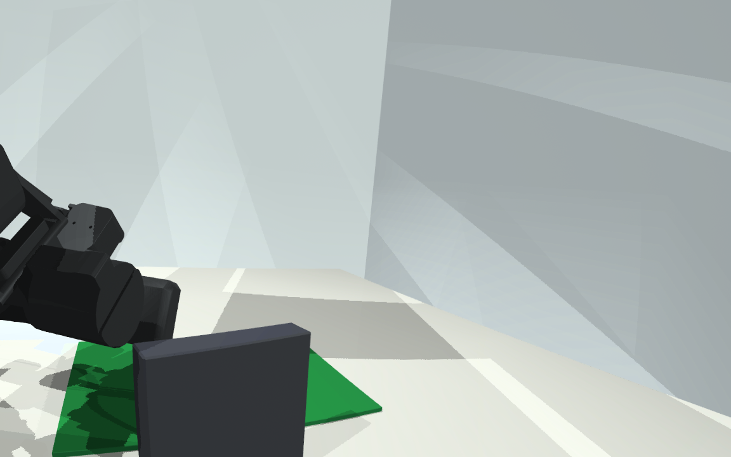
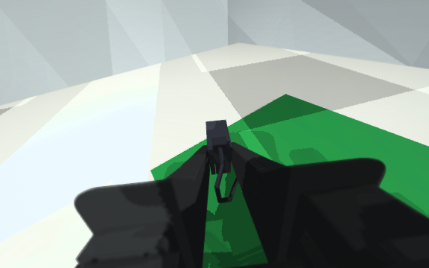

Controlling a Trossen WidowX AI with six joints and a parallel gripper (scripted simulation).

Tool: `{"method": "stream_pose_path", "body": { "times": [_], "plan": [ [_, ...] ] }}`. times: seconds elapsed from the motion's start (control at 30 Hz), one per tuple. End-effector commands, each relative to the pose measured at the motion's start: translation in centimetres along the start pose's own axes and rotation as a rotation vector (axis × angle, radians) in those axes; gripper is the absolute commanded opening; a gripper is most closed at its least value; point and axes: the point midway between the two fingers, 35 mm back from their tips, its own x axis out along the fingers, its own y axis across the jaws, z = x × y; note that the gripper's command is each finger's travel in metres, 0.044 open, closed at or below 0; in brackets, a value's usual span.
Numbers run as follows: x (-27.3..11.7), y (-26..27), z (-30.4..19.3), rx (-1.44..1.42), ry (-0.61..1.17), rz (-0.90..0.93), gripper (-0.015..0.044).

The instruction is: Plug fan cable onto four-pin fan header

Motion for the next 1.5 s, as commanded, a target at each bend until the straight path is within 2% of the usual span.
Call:
{"method": "stream_pose_path", "body": {
  "times": [0.0, 1.47],
  "plan": [
    [0.2, -0.2, -0.4, -0.005, -0.004, -0.004, 0.0000],
    [1.3, 0.5, -3.6, 0.002, 0.000, 0.004, 0.0000]
  ]
}}
